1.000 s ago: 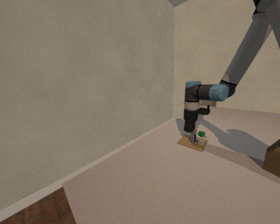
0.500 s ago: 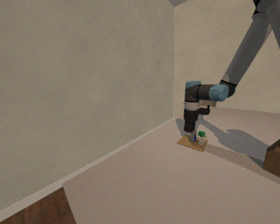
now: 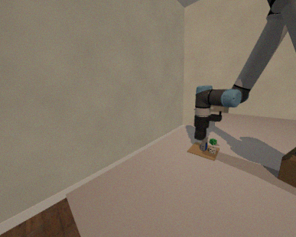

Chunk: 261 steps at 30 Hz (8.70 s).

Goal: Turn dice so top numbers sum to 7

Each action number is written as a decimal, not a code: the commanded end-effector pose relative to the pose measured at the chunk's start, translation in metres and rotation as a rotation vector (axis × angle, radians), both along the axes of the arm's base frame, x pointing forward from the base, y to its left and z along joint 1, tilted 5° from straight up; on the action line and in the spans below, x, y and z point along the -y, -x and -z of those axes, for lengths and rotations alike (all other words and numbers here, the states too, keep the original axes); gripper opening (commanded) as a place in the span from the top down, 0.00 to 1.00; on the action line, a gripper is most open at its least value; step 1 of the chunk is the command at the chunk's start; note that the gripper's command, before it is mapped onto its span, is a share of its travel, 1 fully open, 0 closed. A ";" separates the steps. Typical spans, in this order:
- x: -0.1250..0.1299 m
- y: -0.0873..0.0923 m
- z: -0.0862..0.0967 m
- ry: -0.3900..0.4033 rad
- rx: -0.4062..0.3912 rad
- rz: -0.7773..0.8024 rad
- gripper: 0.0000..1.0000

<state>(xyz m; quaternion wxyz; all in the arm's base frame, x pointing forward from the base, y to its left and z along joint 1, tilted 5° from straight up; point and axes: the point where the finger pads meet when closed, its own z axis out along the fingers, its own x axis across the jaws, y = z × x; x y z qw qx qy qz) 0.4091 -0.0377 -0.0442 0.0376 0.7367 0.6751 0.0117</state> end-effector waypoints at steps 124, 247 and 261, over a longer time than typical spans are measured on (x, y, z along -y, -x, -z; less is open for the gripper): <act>-0.003 0.006 -0.086 0.000 0.001 0.000 0.00; 0.105 0.037 -0.069 0.060 -0.033 -0.860 0.13; 0.106 0.036 -0.050 0.060 -0.033 -0.860 0.13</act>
